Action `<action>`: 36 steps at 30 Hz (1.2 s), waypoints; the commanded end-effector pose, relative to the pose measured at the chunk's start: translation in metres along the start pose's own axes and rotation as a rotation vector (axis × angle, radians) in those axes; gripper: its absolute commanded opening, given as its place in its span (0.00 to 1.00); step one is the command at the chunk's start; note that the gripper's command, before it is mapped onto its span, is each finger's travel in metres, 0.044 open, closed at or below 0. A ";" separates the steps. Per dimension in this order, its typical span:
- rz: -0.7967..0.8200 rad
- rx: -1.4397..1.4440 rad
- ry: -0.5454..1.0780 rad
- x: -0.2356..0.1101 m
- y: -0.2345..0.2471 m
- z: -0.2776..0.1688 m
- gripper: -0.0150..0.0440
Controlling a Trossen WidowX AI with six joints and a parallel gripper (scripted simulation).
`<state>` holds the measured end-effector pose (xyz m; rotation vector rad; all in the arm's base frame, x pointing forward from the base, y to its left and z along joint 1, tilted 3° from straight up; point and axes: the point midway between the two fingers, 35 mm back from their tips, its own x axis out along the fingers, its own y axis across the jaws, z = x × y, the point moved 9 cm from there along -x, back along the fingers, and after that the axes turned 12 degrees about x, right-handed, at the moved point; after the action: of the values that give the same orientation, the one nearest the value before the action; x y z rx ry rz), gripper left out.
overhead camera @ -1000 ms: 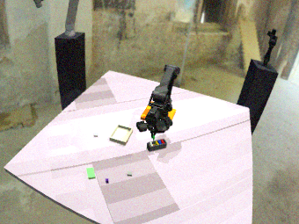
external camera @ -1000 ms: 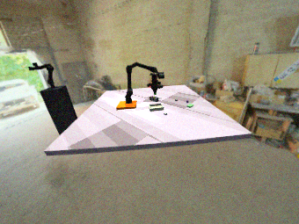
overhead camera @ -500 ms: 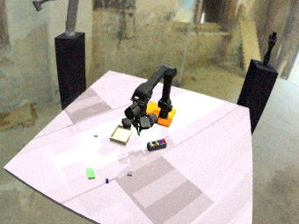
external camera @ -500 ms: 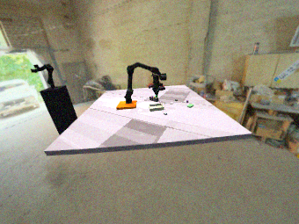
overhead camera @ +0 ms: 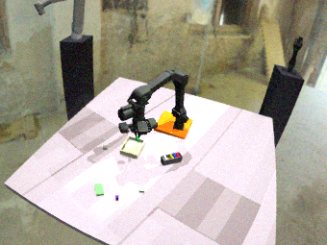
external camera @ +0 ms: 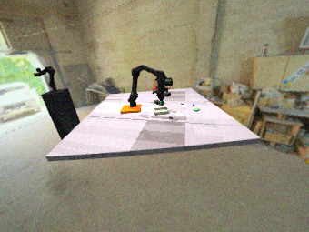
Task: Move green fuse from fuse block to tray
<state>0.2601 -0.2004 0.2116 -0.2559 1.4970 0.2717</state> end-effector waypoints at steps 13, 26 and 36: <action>-0.001 -0.001 -0.003 0.010 -0.022 -0.023 0.25; 0.000 -0.001 -0.003 0.031 -0.022 -0.023 0.25; -0.004 -0.001 -0.001 0.037 -0.022 -0.023 0.34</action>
<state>0.2473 -0.2280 0.1729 -0.2587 1.4960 0.2704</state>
